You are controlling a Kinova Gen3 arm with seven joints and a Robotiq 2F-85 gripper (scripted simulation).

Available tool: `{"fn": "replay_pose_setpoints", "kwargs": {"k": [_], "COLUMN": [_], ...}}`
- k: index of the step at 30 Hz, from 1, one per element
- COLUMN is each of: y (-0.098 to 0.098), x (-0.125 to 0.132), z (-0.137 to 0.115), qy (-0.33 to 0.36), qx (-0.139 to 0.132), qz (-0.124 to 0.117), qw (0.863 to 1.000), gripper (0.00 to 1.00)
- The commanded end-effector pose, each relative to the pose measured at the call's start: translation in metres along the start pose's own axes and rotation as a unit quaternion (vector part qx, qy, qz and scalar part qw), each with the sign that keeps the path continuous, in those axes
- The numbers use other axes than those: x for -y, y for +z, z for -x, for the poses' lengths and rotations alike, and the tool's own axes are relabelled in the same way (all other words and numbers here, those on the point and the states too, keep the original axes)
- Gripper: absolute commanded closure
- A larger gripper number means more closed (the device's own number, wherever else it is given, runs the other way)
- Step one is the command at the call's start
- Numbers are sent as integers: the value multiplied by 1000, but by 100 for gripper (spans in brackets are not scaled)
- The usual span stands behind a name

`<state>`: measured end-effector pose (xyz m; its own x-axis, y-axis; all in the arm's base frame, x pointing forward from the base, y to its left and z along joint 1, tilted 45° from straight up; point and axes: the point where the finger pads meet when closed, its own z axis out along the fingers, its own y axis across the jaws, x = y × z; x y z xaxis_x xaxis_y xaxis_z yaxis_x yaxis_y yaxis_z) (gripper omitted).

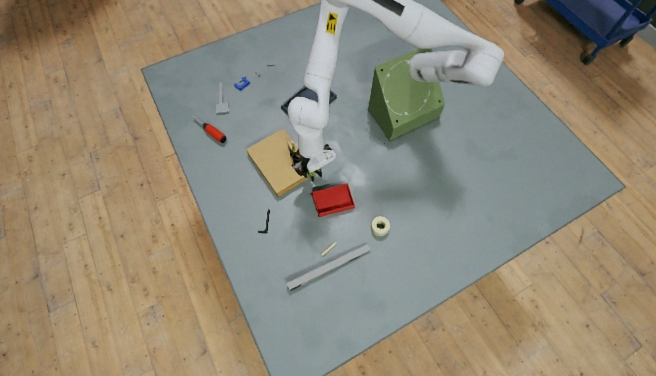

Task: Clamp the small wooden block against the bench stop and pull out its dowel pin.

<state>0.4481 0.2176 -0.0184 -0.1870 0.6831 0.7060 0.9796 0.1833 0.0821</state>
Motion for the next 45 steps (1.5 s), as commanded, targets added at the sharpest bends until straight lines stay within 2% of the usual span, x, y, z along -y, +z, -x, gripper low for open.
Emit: {"fn": "replay_pose_setpoints", "kwargs": {"k": [1,15,27,45], "y": [-1,-2,-14,-51], "x": [-1,-1,-1,-1], "z": [0,0,0,0], "qy": [0,0,0,0], "qx": [0,0,0,0], "qz": [1,1,1,1], "qw": [1000,1000,1000,1000], "gripper": [46,46,46,46]}}
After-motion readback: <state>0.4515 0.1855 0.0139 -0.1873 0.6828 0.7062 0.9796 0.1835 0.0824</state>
